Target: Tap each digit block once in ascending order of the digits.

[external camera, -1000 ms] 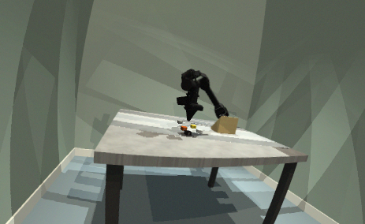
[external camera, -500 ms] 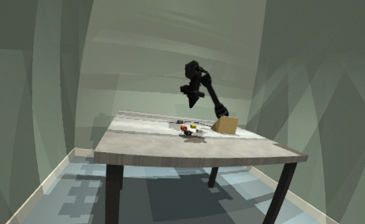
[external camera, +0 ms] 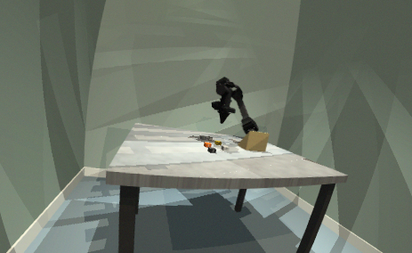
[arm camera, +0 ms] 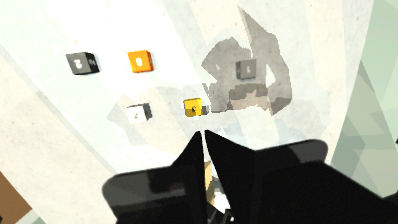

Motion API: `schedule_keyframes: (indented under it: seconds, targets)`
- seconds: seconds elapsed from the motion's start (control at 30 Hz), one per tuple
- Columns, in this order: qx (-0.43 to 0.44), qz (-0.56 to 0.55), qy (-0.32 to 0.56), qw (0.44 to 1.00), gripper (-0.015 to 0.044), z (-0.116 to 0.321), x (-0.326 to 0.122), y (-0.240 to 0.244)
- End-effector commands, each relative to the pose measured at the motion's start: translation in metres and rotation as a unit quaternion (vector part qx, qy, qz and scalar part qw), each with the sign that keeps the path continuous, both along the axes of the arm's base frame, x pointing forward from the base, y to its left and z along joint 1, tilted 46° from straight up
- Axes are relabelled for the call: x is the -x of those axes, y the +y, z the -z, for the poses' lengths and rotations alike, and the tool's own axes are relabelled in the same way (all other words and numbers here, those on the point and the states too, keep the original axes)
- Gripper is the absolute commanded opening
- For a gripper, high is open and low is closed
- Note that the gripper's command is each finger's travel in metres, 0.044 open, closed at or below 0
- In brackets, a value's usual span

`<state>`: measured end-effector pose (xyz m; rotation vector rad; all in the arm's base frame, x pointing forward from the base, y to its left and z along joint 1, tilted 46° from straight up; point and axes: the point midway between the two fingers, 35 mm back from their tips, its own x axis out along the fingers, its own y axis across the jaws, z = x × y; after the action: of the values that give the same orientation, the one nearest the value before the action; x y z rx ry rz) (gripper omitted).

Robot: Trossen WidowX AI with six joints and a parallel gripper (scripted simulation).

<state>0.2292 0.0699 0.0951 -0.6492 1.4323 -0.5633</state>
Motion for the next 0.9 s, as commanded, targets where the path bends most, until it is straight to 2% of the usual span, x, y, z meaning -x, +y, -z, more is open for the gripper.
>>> schedule_keyframes:
  seconds: [0.0, 0.23, 0.87]
  targets:
    - [0.003, -0.003, 0.004, 1.000, 0.0020, 0.002, 0.004, -0.006]
    - [0.004, -0.003, 0.003, 1.000, 0.0020, 0.056, -0.001, -0.061]
    - [0.004, -0.003, 0.003, 1.000, 0.0020, 0.072, -0.003, -0.078]
